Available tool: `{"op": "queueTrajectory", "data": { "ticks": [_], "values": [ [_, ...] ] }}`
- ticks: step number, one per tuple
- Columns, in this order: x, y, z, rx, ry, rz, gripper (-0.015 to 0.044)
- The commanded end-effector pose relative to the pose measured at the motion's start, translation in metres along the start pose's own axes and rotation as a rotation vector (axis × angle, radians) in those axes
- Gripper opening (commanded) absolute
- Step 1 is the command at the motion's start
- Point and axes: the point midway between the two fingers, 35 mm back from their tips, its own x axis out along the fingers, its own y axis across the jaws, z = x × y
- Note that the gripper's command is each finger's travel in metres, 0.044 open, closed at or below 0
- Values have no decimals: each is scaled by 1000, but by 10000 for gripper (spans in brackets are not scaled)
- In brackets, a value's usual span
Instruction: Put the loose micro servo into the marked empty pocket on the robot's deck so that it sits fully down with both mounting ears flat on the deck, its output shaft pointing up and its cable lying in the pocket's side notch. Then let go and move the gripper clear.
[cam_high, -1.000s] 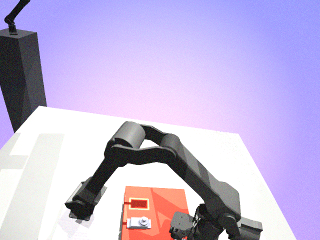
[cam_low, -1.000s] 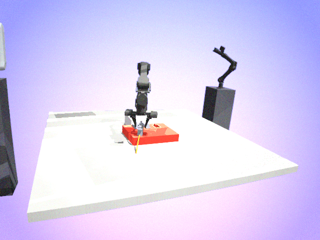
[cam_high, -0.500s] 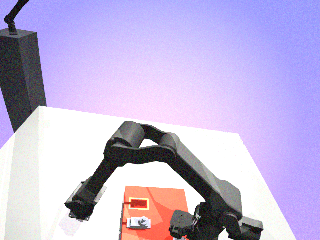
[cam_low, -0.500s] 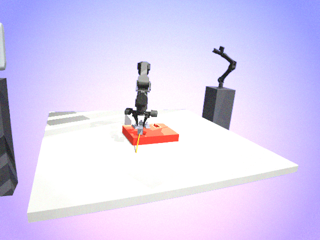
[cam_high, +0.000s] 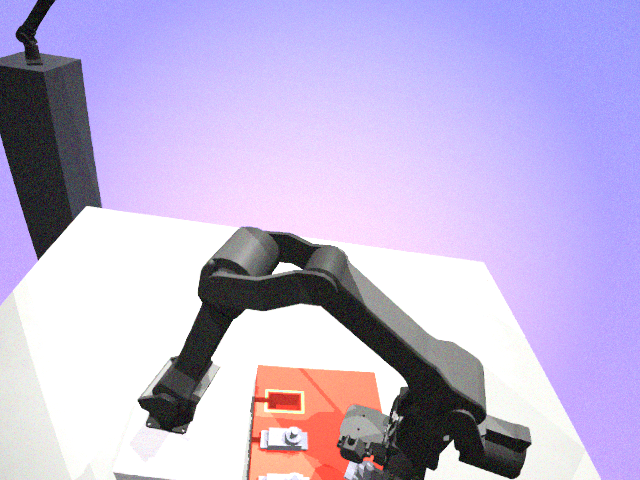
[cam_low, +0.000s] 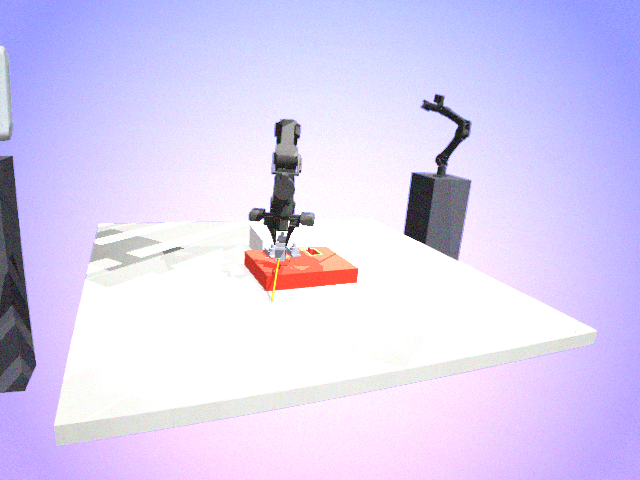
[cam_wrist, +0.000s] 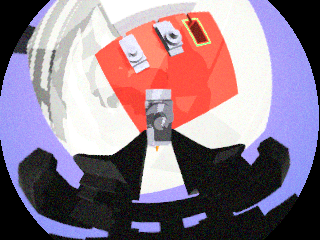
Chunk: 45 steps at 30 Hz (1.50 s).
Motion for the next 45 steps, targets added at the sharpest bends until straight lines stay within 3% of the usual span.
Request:
{"op": "queueTrajectory", "data": {
  "ticks": [1, 14, 45],
  "values": [
    [-2, 4, 10, -3, 7, 0, 0],
    [-1, 8, 40, -3, 5, 1, 0],
    [-2, -124, 107, -3, 0, -11, 0]
  ]
}}
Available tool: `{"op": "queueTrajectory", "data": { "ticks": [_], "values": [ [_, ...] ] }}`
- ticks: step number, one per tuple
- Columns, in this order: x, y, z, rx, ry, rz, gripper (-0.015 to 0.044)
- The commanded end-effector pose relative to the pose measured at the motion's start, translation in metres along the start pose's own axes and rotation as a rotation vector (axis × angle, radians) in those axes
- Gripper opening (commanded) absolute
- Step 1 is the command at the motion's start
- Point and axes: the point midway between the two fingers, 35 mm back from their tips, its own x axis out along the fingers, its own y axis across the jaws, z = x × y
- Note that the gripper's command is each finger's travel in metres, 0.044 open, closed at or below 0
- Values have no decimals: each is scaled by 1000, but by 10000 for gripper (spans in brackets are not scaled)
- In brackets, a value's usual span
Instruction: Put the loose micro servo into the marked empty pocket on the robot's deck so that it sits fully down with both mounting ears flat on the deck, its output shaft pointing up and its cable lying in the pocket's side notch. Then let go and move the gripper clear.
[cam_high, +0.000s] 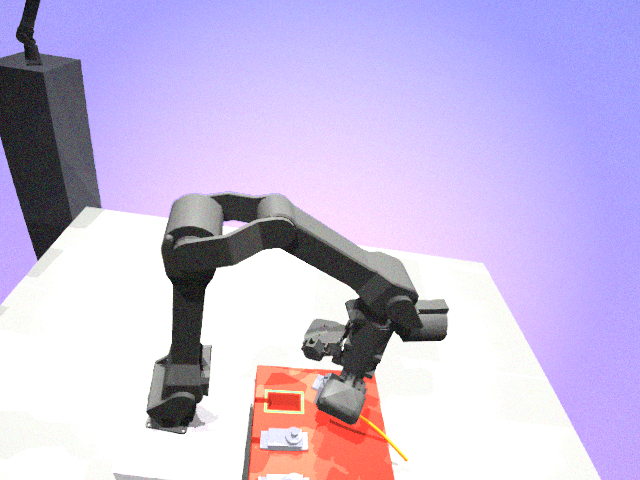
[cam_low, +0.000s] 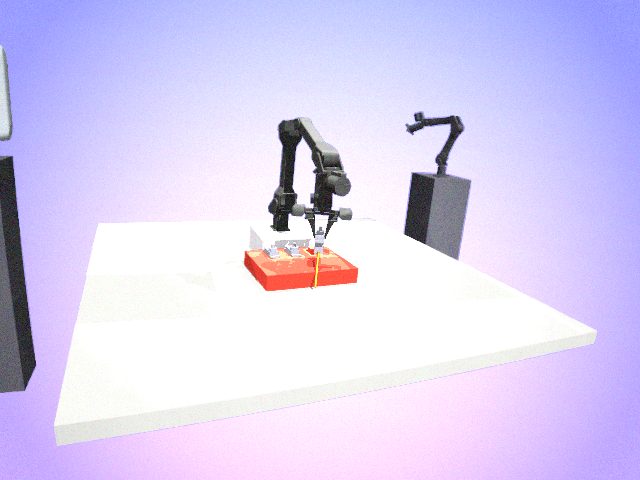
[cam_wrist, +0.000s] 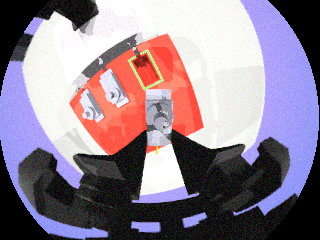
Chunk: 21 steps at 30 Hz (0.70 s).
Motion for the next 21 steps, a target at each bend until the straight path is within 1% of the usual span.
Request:
{"op": "queueTrajectory", "data": {
  "ticks": [1, 8, 21],
  "values": [
    [-1, -15, 6, 4, 5, -2, 0],
    [-1, -21, 9, 61, 5, -3, 0],
    [-1, -21, 9, 505, 4, -4, 0]
  ]
}}
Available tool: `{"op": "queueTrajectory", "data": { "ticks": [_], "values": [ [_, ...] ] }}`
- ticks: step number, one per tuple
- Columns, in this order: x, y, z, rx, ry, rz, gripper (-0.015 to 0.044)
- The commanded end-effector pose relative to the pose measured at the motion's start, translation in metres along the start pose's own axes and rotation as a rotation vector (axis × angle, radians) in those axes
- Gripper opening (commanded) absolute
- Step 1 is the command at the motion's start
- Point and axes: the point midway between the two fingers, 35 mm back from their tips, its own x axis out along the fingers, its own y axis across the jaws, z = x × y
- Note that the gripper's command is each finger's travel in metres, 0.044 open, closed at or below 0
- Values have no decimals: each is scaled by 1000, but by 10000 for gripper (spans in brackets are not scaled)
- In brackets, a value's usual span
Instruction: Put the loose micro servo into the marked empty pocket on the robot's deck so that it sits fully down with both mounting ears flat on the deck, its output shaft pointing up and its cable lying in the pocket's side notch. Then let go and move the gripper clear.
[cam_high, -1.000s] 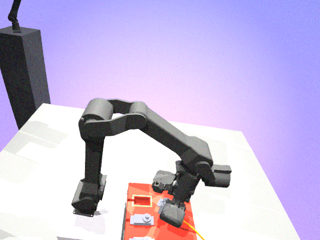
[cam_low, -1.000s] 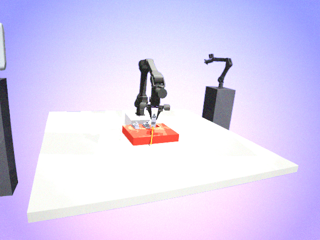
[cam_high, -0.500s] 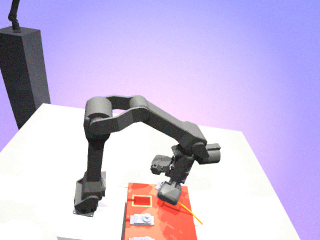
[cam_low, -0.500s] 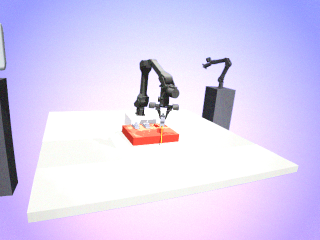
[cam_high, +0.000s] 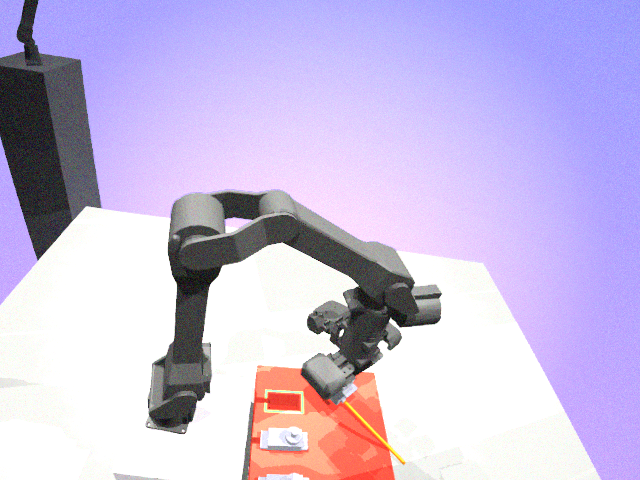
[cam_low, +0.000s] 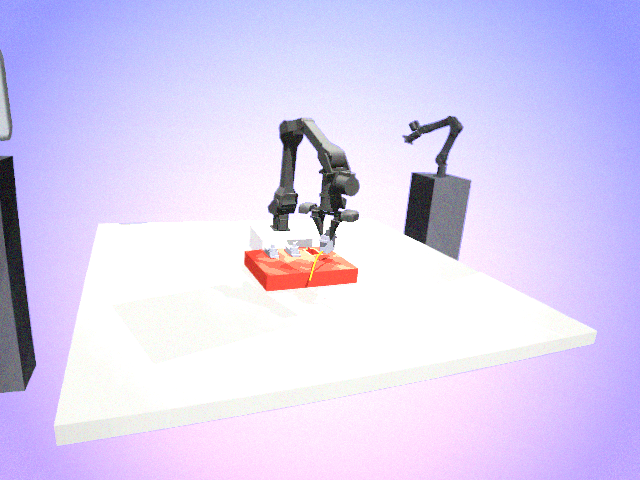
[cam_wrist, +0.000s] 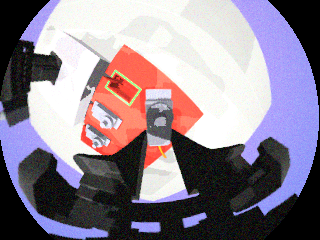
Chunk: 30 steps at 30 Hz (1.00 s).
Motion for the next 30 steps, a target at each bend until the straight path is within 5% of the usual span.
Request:
{"op": "queueTrajectory", "data": {
  "ticks": [1, 30],
  "values": [
    [-1, -1, -1, 122, 3, -3, 0],
    [-1, -1, -1, 1132, 1, -5, 0]
  ]
}}
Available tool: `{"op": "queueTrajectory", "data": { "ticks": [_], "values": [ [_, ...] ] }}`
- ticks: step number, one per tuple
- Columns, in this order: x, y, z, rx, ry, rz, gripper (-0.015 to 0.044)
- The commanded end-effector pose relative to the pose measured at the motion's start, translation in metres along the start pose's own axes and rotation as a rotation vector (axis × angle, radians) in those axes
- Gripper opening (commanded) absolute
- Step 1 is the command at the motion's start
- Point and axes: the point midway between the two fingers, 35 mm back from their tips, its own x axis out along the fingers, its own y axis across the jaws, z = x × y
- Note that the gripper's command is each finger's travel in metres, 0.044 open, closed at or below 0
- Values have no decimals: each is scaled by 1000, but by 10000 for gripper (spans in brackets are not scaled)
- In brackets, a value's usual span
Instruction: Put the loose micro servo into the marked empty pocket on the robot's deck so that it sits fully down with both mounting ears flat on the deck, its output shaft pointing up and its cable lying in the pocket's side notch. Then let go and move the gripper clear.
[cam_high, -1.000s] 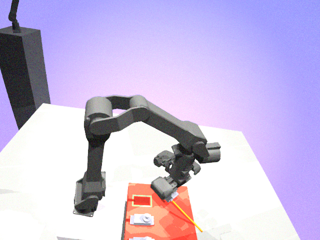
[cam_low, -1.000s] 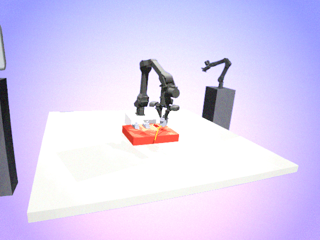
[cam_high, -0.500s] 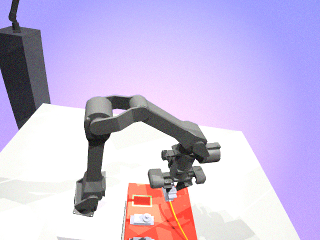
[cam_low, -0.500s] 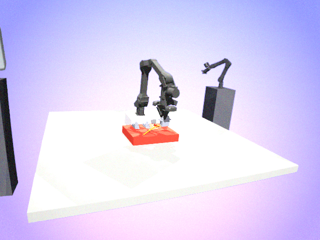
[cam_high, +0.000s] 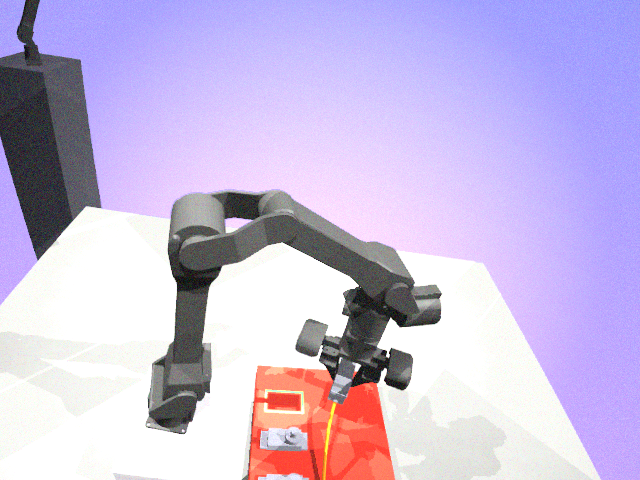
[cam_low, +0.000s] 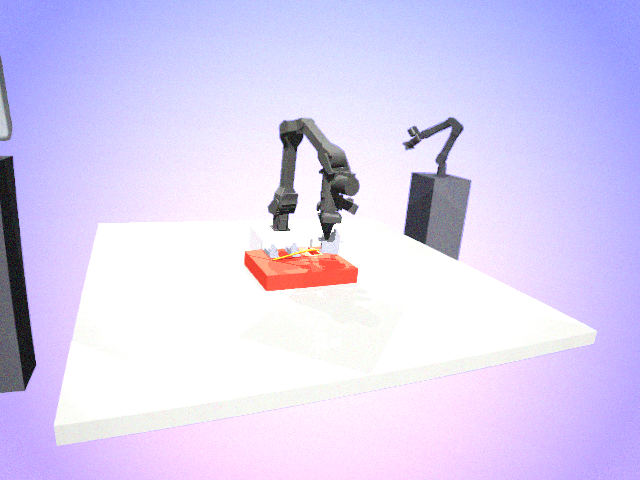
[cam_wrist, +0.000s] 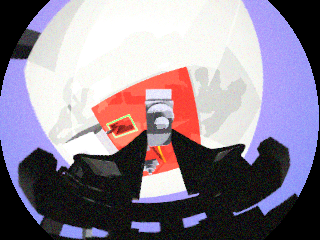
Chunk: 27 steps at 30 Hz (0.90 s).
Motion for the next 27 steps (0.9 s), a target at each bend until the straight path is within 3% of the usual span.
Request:
{"op": "queueTrajectory", "data": {
  "ticks": [1, 27],
  "values": [
    [-1, -1, 0, 122, -1, -4, 0],
    [-1, -1, 0, 1029, -3, -4, 0]
  ]
}}
